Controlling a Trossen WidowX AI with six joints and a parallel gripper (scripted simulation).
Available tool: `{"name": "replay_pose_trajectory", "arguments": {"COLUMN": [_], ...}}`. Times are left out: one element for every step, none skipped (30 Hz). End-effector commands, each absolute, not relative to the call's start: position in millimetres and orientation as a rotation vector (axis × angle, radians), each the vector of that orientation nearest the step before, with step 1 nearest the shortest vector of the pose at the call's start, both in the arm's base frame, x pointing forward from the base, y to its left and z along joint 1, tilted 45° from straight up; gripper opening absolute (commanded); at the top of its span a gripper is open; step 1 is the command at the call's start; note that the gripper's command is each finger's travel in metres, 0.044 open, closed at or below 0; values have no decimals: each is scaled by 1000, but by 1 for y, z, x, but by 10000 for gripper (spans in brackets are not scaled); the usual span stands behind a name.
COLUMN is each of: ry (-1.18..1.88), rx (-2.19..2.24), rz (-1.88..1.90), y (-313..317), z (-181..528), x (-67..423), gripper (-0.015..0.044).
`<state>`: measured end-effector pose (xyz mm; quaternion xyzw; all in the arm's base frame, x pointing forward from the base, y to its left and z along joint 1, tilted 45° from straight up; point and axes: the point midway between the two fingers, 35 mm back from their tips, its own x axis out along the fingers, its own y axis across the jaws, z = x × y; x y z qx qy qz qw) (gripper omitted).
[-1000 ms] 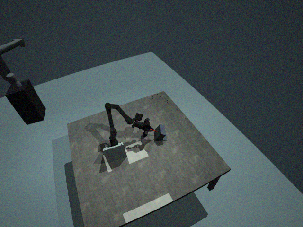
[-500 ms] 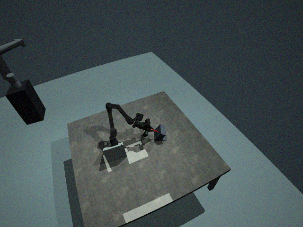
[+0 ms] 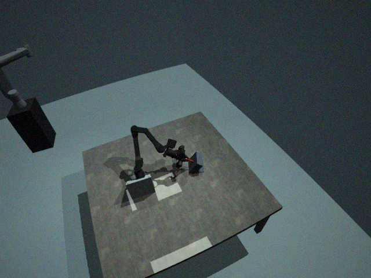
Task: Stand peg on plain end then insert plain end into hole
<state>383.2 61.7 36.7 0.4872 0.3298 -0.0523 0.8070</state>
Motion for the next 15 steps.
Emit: {"name": "replay_pose_trajectory", "arguments": {"ry": [702,702,702,702,702,702,702,702,702,702,702,702,702,702,702], "rx": [1045,1045,1045,1045,1045,1045,1045,1045,1045,1045,1045,1045,1045,1045,1045], "rz": [-114,-114,-114,-113,-113,-113,-113,-113,-113,-113,-113,-113,-113,-113,-113], "y": [62,62,62,63,63,63,63,63,63,63,63,64,64,64,64], "z": [36,35,35,35,34,34,34,34,33,33,33,32,32,32,31], "x": [386,386,387,387,387,388,388,389,389,389,390,390,390,391,391], "gripper": [0,0,0,0,0,0,0,0,0,0,0,0,0,0,0]}}
